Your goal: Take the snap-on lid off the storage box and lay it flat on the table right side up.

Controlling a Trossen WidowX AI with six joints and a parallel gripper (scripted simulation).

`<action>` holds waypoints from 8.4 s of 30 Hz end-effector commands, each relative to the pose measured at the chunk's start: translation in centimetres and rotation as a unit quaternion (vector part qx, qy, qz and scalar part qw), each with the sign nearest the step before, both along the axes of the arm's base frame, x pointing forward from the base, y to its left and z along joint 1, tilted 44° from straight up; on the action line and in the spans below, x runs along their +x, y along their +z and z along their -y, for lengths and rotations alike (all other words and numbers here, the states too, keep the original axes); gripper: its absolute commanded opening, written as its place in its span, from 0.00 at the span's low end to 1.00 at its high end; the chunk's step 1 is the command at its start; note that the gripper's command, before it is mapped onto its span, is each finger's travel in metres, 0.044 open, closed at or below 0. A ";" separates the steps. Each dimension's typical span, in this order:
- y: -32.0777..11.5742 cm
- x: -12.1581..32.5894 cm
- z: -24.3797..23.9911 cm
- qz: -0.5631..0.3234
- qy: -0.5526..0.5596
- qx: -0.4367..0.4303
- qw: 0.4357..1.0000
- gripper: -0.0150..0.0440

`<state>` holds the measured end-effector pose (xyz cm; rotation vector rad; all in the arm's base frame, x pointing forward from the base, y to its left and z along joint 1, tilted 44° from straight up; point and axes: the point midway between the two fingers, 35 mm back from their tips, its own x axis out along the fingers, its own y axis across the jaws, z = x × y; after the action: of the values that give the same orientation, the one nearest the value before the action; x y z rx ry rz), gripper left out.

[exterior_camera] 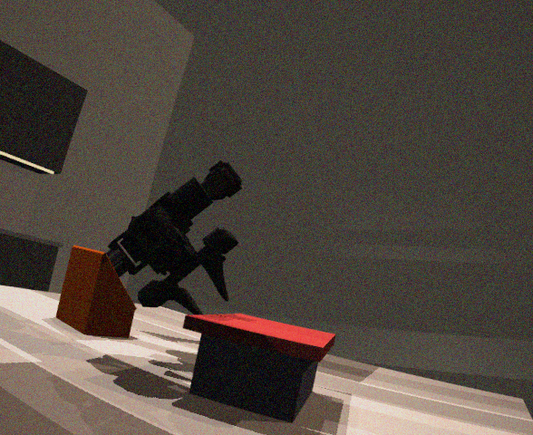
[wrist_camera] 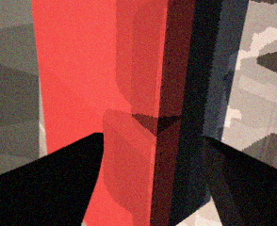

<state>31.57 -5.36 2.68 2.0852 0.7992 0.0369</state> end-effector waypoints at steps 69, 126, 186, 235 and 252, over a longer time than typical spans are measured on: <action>0.1 1.9 -1.5 0.006 -0.003 0.010 1.000 0.25; 0.7 1.7 -0.9 0.005 -0.003 0.011 1.000 0.25; 0.9 2.2 -1.0 0.005 -0.003 0.012 1.000 0.25; 3.3 2.4 1.1 0.006 -0.004 0.010 1.000 0.25; 5.2 3.0 2.5 0.006 -0.004 0.010 1.000 0.25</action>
<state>34.29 -7.39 7.19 2.1153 0.7950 0.0437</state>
